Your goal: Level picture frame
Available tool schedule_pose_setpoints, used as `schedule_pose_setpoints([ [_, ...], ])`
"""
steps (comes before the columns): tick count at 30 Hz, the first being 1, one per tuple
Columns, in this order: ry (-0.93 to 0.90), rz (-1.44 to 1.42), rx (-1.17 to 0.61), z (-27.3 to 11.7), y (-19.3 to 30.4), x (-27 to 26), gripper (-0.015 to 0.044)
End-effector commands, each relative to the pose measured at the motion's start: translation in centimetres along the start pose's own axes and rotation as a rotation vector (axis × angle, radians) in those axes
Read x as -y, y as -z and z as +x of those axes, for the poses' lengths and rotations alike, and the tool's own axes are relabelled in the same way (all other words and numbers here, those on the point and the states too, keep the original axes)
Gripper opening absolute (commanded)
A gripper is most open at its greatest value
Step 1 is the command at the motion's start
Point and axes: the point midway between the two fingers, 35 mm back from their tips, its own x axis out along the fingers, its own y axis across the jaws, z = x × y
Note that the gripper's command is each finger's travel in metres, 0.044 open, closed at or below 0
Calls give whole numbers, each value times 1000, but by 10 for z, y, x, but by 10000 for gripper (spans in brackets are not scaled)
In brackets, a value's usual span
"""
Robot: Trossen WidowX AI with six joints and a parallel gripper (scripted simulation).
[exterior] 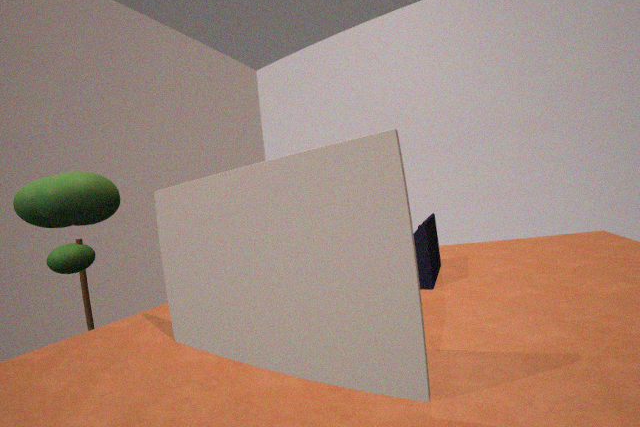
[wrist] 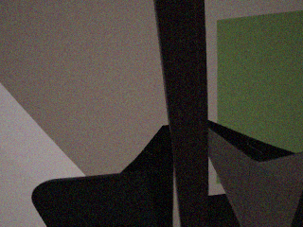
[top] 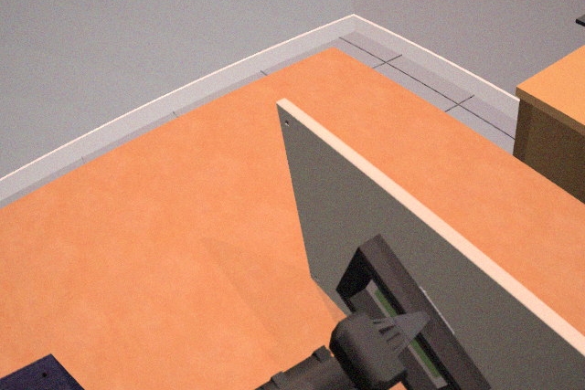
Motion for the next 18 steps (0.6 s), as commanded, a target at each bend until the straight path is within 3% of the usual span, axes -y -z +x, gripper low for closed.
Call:
schedule_pose_setpoints([
  [1,-9,4,-7,0,4,-3,0],
  [18,-9,4,-7,0,6,-2,0],
])
